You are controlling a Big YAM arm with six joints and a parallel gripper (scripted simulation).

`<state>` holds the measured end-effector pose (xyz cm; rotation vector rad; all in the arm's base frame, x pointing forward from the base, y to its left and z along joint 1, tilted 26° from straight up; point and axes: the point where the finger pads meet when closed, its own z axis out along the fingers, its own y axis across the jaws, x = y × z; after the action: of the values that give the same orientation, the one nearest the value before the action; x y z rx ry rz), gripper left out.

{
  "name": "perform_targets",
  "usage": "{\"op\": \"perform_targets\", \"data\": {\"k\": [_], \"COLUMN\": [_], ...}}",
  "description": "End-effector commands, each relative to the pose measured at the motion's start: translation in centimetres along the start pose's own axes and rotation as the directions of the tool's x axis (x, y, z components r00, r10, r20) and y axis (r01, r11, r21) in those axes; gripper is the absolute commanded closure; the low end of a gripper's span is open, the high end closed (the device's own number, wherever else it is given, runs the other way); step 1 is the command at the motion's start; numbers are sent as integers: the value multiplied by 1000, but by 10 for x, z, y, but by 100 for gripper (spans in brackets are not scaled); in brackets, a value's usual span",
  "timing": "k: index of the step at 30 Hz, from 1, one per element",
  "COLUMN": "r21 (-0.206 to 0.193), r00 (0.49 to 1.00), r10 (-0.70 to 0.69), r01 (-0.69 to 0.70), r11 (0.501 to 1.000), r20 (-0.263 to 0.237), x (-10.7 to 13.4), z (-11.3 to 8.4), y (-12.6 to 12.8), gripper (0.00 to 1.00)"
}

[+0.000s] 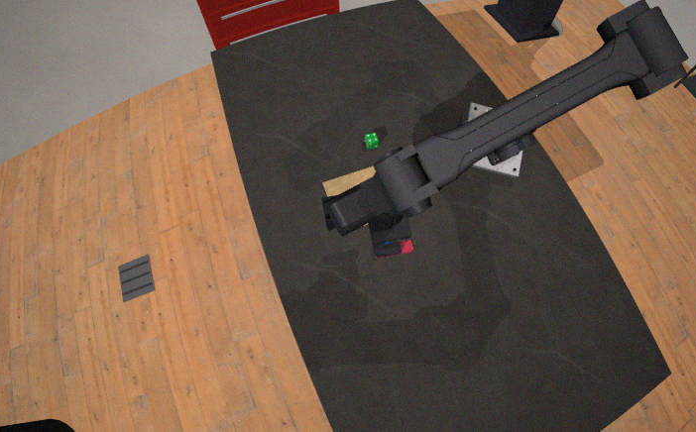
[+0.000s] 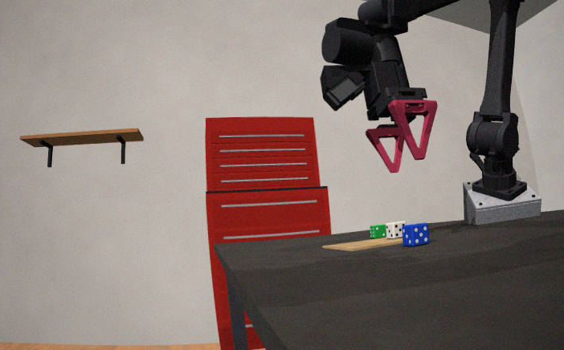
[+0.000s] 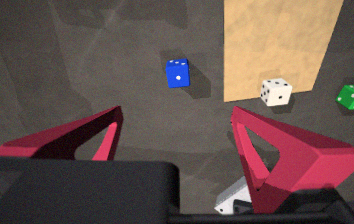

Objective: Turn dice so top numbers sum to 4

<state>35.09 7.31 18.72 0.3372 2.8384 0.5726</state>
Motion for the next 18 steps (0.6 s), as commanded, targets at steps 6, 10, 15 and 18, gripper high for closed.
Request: {"op": "perform_targets", "data": {"k": [6, 10, 15, 18], "r21": [-24, -24, -24, -24], "r00": [997, 997, 997, 997], "r10": [-29, -29, -29, -29], "r01": [31, 31, 31, 31], "r11": [999, 999, 999, 999], "r20": [76, 76, 76, 76], "x": [-28, -28, -28, -28], "z": [-25, -25, -25, -25], "y": [15, 15, 15, 15], "gripper": [0, 0, 0, 0]}}
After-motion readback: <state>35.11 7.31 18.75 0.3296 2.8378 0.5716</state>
